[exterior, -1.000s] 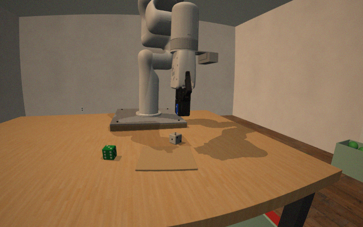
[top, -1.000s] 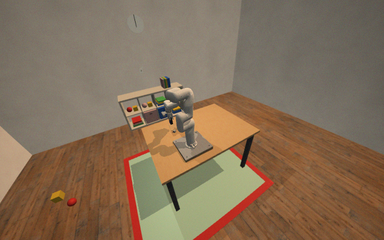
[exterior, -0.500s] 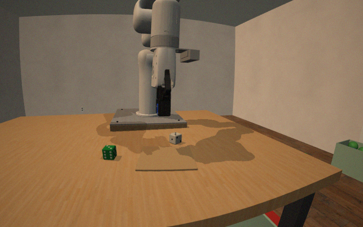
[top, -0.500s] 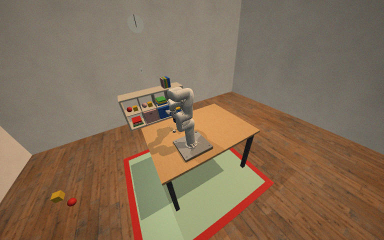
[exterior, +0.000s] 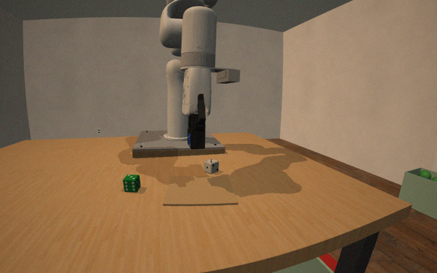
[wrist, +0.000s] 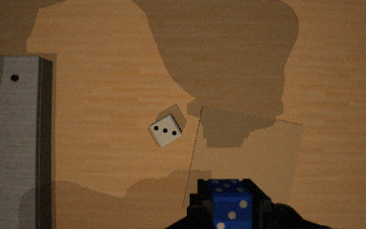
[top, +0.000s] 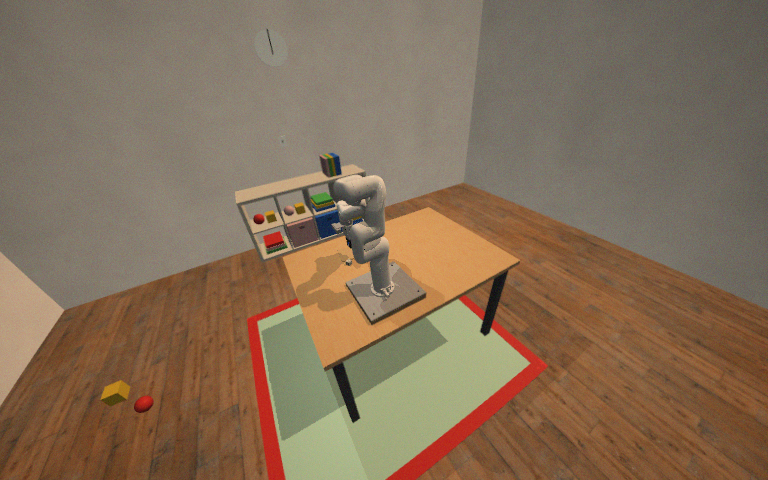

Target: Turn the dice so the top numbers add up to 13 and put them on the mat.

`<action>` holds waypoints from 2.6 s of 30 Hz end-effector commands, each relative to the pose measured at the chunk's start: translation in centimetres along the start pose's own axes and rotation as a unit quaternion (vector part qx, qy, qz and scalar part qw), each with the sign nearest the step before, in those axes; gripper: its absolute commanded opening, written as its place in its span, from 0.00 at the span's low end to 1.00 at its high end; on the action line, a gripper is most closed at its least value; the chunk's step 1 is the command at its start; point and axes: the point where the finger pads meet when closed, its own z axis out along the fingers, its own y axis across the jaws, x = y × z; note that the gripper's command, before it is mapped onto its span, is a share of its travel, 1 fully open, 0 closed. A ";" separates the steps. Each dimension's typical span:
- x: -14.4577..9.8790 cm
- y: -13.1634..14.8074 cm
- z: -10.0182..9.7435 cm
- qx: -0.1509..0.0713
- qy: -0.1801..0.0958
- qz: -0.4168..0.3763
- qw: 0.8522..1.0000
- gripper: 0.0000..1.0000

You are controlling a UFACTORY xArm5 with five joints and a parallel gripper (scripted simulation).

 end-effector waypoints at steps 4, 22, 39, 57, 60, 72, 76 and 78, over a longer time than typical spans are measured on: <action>0.0 0.2 2.1 -0.002 0.000 0.000 1.000 0.27; 0.1 0.2 7.4 -0.002 0.000 0.000 1.000 0.27; 0.1 0.2 7.4 -0.002 0.000 0.000 1.000 0.27; 0.1 0.2 7.4 -0.002 0.000 0.000 1.000 0.27; 0.1 0.2 7.4 -0.002 0.000 0.000 1.000 0.27; 0.1 0.3 7.4 -0.002 0.000 0.000 1.000 0.27; 0.1 0.3 7.4 -0.002 0.000 0.000 1.000 0.27; 0.1 0.3 7.4 -0.002 0.000 0.000 1.000 0.27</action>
